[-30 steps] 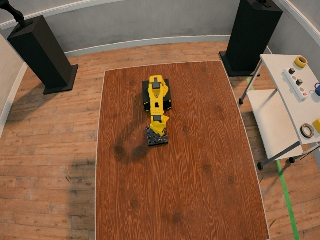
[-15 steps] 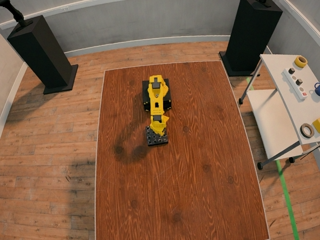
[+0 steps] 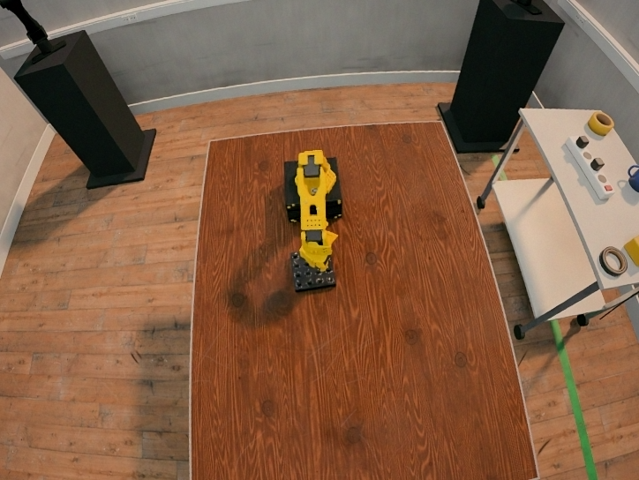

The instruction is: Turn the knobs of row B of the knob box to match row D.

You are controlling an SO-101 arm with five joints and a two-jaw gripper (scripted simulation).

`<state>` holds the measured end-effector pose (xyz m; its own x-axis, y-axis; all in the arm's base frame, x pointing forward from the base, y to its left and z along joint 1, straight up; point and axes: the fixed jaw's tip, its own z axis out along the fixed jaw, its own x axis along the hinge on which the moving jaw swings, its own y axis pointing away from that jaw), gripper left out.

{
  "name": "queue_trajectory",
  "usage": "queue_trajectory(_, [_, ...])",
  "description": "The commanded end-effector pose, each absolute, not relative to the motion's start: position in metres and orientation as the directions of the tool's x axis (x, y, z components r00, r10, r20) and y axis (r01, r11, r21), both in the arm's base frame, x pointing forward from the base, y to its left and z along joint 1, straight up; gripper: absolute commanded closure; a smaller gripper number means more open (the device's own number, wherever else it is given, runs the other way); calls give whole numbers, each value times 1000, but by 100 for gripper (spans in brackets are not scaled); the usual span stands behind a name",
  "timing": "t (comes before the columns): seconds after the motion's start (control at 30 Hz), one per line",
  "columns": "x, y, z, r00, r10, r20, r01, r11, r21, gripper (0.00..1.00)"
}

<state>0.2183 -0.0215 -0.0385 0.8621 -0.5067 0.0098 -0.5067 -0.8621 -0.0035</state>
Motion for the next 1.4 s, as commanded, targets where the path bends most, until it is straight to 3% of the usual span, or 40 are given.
queue_trajectory(0.0, [214,-19,-42,866,-500,-2,-500,-866,1,90])
queue_trajectory(1.37, [213,-19,-65,866,-500,-2,-500,-866,1,90])
